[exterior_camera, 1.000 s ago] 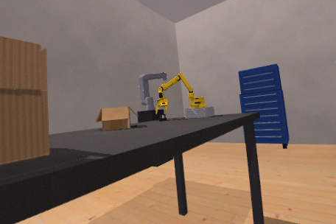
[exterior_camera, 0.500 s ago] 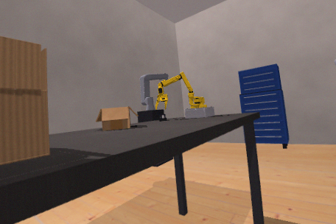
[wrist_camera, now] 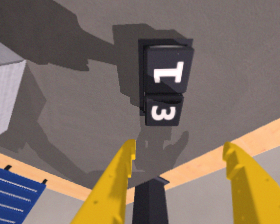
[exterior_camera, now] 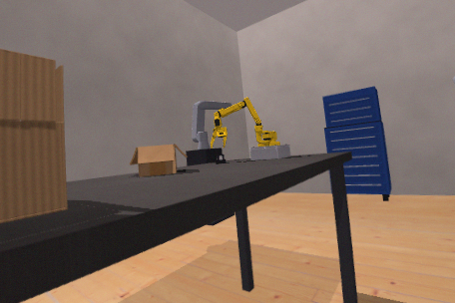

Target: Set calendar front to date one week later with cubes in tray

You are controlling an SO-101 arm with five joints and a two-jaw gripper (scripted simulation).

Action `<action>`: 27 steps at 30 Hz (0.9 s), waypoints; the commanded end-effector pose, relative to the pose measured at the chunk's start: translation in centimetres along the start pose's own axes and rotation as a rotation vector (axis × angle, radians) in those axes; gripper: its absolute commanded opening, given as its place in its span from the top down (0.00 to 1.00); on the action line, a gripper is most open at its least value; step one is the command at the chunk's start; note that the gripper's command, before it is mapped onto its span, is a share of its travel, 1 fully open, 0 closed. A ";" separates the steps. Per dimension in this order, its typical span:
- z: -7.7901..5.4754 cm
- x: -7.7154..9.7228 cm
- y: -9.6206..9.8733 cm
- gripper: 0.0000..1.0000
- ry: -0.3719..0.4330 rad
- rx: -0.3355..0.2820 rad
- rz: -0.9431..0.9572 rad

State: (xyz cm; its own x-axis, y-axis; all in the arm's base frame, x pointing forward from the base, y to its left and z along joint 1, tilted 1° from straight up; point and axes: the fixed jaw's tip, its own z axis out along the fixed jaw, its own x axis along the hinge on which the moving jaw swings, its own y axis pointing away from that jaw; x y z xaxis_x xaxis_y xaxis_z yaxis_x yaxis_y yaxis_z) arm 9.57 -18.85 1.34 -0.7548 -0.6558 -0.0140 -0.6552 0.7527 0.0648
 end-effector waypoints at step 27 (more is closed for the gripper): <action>-1.8 -3.7 0.6 0.64 0.009 0.025 0.129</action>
State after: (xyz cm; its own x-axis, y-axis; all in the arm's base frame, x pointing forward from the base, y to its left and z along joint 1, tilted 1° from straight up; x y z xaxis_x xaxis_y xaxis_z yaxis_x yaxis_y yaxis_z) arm 11.38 -17.11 2.68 -0.8116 -0.5843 -0.0001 -0.5836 0.8106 0.0475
